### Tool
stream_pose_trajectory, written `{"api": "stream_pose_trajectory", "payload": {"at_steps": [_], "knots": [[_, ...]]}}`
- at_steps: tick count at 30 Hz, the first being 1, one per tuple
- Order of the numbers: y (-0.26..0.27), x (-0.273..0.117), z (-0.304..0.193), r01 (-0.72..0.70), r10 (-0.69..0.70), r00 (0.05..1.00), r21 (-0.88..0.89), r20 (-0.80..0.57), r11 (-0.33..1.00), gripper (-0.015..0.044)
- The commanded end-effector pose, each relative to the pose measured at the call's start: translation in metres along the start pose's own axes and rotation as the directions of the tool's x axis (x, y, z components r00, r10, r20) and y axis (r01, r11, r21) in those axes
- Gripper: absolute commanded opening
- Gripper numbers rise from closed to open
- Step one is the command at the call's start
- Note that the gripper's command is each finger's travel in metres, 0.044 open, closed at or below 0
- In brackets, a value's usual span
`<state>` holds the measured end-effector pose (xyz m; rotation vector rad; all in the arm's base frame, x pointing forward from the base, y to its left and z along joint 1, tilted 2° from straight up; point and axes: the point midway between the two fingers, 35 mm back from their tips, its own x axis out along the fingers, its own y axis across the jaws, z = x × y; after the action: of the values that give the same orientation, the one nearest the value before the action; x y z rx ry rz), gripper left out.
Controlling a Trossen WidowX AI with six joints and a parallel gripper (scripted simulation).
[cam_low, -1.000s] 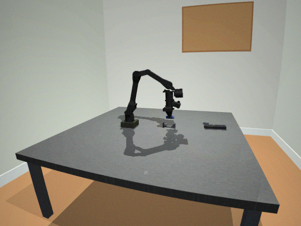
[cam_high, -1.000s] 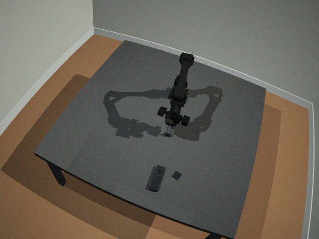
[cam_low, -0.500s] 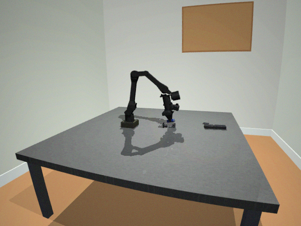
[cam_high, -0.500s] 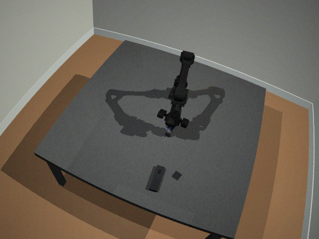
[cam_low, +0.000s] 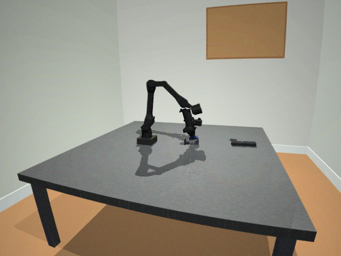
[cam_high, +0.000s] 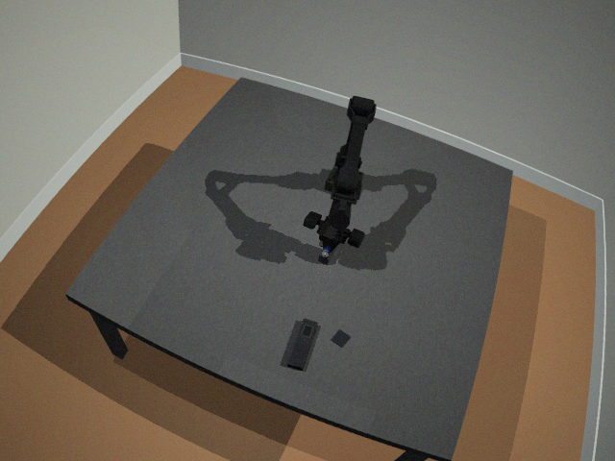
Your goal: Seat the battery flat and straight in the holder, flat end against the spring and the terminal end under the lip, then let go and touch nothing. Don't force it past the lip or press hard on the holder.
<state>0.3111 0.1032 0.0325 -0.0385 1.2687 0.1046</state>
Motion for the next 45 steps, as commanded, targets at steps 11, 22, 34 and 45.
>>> {"api": "stream_pose_trajectory", "payload": {"at_steps": [11, 22, 34, 45], "knots": [[0.000, 0.003, -0.004, 0.005, -0.005, 0.996, 0.004, 0.091, 1.000, 0.0071], [0.000, 0.007, -0.008, 0.005, -0.006, 0.988, 0.006, 0.156, 1.000, 0.0071], [-0.001, 0.010, -0.013, 0.003, -0.005, 0.975, 0.008, 0.222, 1.000, 0.0071], [-0.001, 0.009, -0.020, 0.001, -0.003, 0.975, 0.008, 0.220, 1.000, 0.0071]]}}
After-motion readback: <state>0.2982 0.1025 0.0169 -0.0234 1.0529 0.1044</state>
